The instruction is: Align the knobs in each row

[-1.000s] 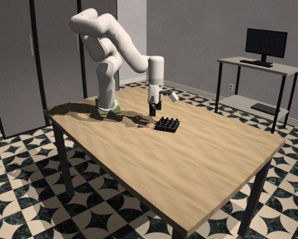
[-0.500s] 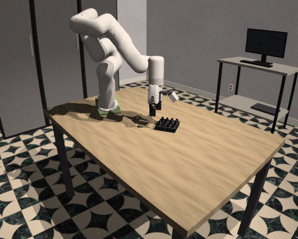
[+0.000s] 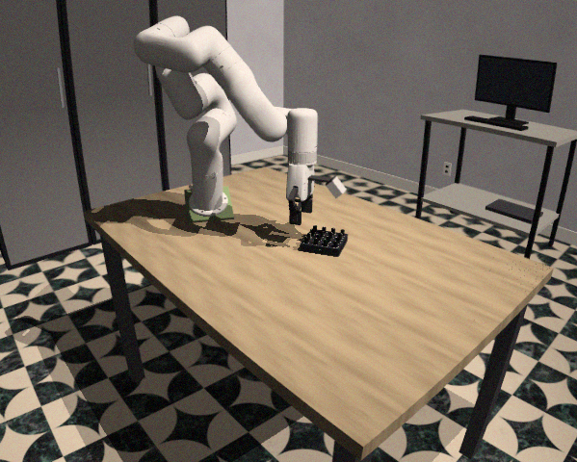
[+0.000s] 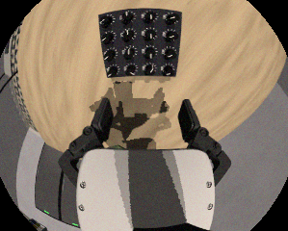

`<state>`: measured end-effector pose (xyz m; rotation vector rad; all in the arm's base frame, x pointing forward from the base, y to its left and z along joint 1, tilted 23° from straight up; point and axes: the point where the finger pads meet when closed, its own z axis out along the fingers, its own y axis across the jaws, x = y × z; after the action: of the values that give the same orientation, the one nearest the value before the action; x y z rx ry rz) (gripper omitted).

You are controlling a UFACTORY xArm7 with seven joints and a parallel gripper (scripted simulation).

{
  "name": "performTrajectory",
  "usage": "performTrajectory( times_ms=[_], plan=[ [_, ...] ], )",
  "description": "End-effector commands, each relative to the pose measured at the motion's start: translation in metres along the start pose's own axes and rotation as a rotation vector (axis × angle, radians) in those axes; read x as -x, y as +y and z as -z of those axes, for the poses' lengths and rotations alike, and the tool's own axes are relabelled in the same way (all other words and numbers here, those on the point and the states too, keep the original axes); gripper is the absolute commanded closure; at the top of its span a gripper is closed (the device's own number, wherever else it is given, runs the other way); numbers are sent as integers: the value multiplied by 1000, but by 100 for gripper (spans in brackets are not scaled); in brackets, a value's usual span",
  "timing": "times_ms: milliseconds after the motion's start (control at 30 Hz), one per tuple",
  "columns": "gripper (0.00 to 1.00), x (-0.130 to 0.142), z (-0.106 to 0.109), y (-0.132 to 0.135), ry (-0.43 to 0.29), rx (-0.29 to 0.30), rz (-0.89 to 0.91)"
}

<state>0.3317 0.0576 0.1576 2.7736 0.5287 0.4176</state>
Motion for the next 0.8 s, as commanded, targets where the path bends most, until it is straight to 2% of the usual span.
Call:
performTrajectory(
  times_ms=[0,100,567,633,667,767],
  plan=[
    [0,-2,1,0,4,0,24],
    [0,-2,2,0,4,-1,47],
    [0,-11,10,-2,9,-7,535],
    [0,-11,10,-2,9,-7,535],
    [0,-13,11,-2,10,-7,629],
    [0,-14,12,-2,10,-7,707]
  ],
)
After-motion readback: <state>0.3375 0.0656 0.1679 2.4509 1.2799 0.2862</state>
